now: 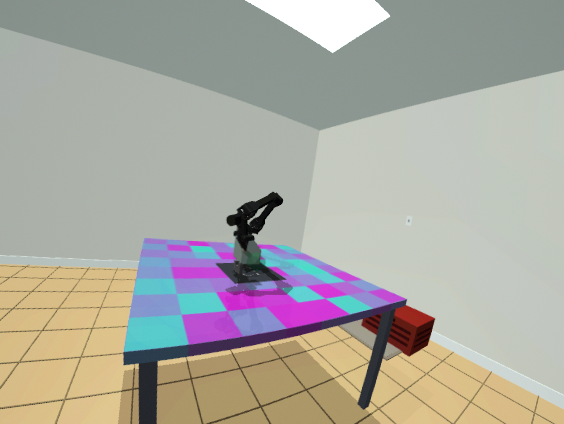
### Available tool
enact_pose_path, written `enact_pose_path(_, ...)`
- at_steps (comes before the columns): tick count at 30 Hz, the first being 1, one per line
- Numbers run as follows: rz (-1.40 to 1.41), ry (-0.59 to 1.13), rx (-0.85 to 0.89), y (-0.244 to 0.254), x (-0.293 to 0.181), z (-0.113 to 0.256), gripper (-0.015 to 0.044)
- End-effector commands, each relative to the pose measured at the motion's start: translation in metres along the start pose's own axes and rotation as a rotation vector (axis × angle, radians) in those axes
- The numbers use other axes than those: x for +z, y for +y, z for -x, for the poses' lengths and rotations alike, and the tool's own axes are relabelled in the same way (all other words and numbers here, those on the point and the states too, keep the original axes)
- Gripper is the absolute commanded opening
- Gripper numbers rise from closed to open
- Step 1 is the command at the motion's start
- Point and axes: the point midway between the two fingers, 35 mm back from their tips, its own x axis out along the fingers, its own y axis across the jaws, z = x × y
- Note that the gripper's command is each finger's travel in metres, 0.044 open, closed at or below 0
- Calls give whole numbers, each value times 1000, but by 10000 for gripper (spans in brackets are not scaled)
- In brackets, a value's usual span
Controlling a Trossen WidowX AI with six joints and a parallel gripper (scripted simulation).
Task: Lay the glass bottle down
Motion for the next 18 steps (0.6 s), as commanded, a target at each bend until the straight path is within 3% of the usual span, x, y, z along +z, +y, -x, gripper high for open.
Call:
enact_pose_path(1, 2, 1, 2, 0, -7, -4, 105)
enact_pose_path(18, 3, 3, -4, -1, -26, -14, 105)
